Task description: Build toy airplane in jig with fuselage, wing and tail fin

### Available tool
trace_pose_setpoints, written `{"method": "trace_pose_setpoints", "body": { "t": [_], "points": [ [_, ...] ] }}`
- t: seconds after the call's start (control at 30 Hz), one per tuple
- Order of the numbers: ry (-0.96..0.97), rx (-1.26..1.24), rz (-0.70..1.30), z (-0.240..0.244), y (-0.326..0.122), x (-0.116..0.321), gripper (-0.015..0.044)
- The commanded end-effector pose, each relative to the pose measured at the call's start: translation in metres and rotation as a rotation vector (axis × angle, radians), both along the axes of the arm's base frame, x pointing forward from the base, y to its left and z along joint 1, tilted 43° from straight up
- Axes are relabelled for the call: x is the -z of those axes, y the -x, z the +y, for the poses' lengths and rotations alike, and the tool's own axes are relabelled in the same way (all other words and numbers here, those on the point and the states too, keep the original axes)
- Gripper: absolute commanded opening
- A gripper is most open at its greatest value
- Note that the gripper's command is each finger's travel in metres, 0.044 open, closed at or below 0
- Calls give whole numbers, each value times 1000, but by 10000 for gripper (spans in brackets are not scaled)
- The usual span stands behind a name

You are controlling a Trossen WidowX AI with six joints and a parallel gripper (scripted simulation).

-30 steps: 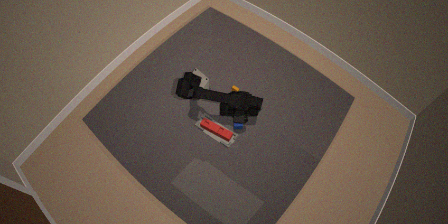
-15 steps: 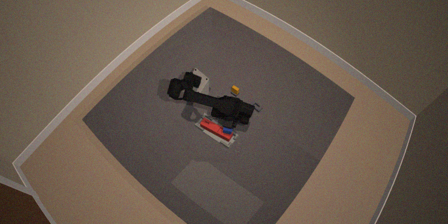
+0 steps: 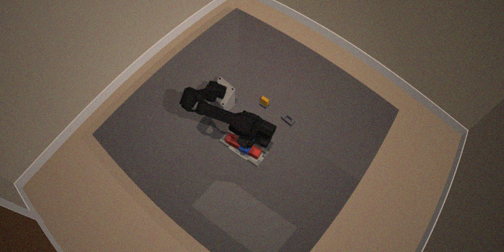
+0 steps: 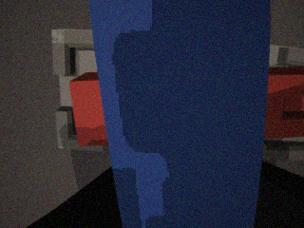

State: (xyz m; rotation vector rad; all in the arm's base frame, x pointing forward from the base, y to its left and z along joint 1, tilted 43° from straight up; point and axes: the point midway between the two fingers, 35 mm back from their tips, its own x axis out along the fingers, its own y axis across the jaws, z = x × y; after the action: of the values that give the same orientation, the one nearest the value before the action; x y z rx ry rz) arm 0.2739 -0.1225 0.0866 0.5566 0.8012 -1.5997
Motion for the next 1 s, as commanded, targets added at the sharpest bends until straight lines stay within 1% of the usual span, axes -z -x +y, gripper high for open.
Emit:
{"method": "trace_pose_setpoints", "body": {
  "t": [0.0,0.2,0.23,0.97],
  "points": [
    [13,22,-36,-3,3,-5,26],
    [13,22,-36,-3,3,-5,184],
    [13,22,-36,-3,3,-5,195],
    [13,22,-36,-3,3,-5,195]
  ]
}}
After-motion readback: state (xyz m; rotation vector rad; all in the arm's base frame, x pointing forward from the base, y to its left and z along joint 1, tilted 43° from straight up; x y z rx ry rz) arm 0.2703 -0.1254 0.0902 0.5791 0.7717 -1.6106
